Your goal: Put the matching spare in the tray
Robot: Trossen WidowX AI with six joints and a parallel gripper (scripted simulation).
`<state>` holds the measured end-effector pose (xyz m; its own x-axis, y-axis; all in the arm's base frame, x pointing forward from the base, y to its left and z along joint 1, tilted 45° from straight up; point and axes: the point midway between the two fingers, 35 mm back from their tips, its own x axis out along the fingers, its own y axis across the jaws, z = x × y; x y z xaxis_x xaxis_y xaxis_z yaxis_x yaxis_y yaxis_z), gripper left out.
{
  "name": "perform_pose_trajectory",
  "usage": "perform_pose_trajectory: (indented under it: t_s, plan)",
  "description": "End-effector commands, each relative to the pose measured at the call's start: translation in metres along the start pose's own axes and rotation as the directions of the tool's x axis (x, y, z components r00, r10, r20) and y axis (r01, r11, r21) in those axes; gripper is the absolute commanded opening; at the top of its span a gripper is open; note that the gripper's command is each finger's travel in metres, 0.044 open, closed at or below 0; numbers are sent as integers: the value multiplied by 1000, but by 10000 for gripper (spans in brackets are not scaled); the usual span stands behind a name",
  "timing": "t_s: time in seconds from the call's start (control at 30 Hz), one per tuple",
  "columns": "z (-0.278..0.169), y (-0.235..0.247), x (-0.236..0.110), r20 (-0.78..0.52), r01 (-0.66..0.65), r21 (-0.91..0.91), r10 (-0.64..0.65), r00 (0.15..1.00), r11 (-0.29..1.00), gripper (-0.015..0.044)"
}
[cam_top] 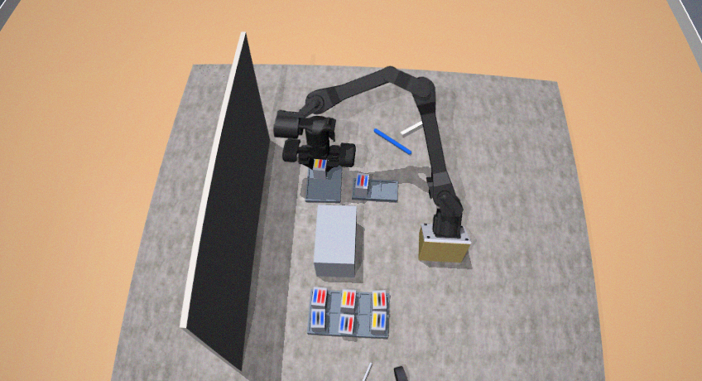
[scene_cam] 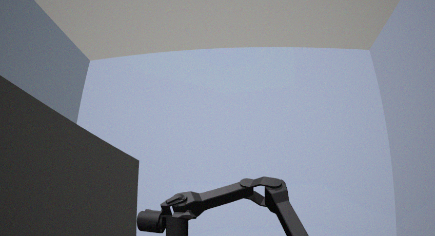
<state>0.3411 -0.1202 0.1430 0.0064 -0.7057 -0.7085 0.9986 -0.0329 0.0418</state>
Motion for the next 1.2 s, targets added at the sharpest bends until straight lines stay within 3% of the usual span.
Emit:
perform_pose_trajectory:
  t_s: [0.0,1.17]
  plan:
    - [-1,0,2,0,-3,-6,3,1000,1000,0]
    - [1,-2,33,5,-3,-5,3,1000,1000,0]
